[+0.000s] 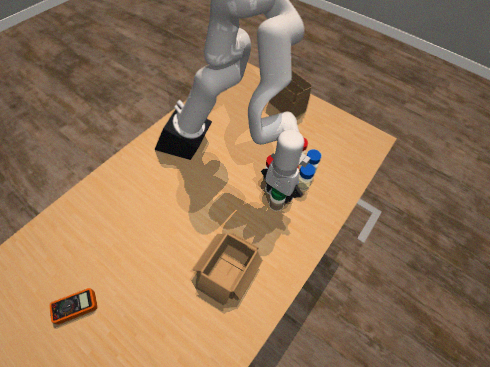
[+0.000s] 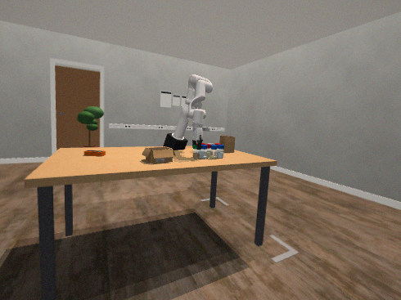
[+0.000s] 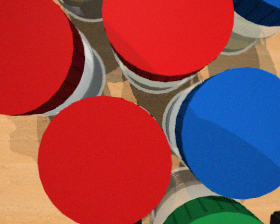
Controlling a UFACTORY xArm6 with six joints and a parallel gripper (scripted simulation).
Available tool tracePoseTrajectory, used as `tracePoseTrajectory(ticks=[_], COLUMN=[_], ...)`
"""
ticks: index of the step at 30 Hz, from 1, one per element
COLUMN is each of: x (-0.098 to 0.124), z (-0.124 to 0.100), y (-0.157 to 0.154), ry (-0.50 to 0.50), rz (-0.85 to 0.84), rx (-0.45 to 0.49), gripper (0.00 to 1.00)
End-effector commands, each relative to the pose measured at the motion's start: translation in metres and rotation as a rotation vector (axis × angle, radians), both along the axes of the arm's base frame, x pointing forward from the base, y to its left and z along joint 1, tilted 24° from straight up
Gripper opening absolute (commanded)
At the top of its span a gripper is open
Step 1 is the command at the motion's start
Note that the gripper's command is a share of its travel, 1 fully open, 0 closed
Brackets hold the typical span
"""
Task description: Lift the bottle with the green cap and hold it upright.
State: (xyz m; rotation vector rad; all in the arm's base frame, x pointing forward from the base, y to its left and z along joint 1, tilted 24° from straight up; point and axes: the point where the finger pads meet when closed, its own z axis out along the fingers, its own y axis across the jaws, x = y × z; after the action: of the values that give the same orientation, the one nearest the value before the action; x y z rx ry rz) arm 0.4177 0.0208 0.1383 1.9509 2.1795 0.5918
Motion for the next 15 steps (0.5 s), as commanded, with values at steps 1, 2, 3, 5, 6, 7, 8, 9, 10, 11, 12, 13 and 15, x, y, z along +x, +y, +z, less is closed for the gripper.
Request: tracePoseTrajectory(ticks=[1, 2, 3, 5, 6, 7, 8, 9, 10, 11, 12, 13, 15], x=[-0.0003, -0.0006, -0.0006, -0.0006, -0.0006, -0.0006, -0.0006, -0.0006, -0.0005, -0.0005, -0.0005, -0.0005, -0.0005], z=[0.0036, 0.0043, 0.0043, 0.0043, 0.0043, 0.0043, 0.0043, 0.0043, 0.0043, 0.0043, 0.0043, 0.0043, 0.0043], y=[-0.0006, -0.0007, -0.0007, -0.0007, -0.0007, -0.0007, -0.0007, -0.0007, -0.0007, -0.0007, -0.0007, -0.0007, -0.0007], ry=[-0.002, -0.002, -0.002, -0.002, -0.002, -0.002, -0.002, -0.002, -0.002, -0.002, -0.002, -0.002, -0.002], rz=[0.000, 0.000, 0.000, 0.000, 0.000, 0.000, 0.000, 0.000, 0.000, 0.000, 0.000, 0.000, 0.000], rx=[0.000, 0.000, 0.000, 0.000, 0.000, 0.000, 0.000, 0.000, 0.000, 0.000, 0.000, 0.000, 0.000], gripper=[0.79, 0.79, 0.79, 0.79, 0.79, 0.79, 0.79, 0.79, 0.00, 0.00, 0.00, 0.00, 0.00])
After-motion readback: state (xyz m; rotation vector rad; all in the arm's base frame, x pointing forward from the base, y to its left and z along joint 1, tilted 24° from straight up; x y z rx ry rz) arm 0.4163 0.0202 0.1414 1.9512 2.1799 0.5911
